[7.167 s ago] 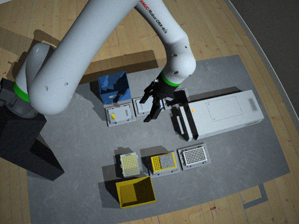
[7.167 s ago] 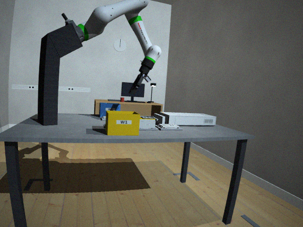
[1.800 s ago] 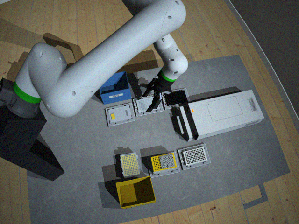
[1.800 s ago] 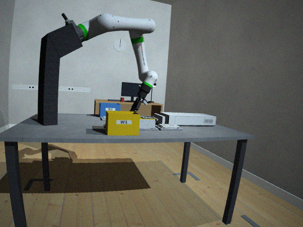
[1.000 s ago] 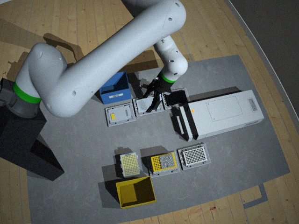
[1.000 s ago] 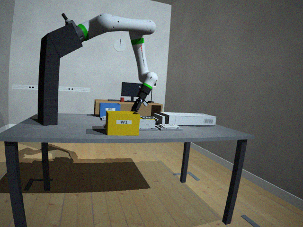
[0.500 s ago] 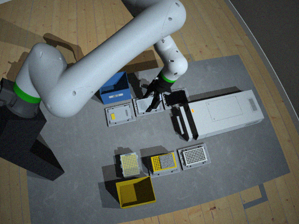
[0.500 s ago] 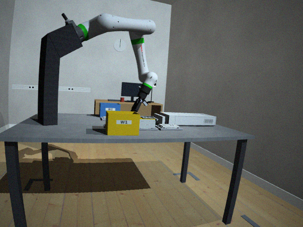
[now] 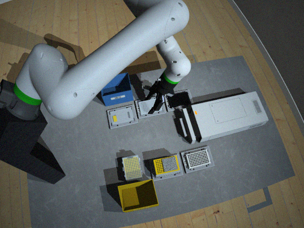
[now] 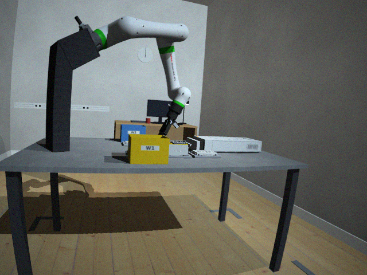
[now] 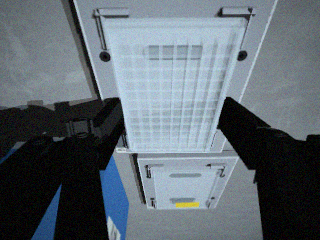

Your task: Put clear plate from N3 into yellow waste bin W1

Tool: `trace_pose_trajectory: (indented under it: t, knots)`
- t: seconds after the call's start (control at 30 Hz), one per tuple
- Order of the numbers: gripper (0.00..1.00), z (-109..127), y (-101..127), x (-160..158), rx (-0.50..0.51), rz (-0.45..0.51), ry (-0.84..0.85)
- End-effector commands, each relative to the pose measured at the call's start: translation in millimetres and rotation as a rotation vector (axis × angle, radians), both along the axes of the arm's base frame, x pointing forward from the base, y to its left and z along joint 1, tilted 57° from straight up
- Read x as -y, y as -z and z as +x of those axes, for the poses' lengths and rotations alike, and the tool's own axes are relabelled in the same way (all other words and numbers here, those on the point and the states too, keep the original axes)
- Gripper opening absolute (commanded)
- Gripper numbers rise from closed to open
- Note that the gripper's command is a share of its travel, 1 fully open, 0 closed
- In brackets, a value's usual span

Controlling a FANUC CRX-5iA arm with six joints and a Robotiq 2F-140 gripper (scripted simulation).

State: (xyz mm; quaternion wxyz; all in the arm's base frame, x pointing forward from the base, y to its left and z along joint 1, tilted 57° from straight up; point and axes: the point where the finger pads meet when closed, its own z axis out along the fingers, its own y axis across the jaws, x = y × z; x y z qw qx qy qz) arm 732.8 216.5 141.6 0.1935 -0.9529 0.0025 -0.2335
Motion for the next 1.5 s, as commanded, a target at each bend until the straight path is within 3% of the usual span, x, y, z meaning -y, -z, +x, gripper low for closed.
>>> trace_pose_trajectory:
  t: [0.0, 1.47]
  knots:
    - [0.10, 0.0, -1.1, 0.2, 0.001, 0.000, 0.000]
    - [0.10, -9.6, -7.9, 3.9, 0.001, 0.000, 0.000]
